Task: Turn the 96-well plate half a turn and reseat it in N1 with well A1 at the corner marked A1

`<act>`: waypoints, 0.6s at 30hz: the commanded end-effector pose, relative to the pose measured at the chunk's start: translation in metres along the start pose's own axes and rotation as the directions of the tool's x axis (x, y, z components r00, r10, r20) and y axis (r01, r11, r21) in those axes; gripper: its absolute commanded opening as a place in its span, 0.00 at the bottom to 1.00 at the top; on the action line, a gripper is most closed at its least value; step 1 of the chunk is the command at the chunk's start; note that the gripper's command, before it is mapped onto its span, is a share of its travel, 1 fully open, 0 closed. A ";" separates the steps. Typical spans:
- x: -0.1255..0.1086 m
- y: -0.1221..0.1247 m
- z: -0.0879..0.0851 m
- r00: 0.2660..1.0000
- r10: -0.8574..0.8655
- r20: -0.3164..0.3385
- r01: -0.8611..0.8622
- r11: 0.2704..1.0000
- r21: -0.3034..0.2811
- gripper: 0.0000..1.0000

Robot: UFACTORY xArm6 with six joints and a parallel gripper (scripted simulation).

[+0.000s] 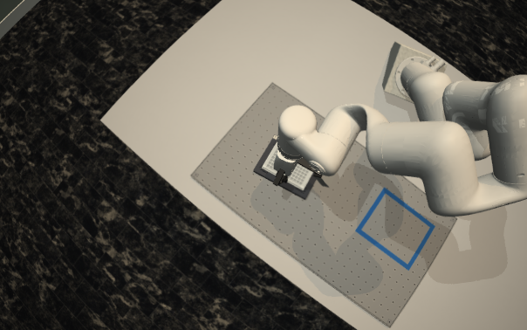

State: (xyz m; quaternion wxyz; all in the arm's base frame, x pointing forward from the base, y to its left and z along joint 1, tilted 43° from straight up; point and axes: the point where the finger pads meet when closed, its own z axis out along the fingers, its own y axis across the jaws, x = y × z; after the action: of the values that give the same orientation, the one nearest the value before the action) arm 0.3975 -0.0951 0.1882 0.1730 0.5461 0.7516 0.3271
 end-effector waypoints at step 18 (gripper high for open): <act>-0.001 0.001 -0.006 1.000 -0.001 0.002 0.001 1.000 -0.002 1.00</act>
State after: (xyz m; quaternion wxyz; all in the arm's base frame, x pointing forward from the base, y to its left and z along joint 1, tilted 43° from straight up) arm 0.3943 -0.0966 0.1919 0.1730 0.5461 0.7516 0.3271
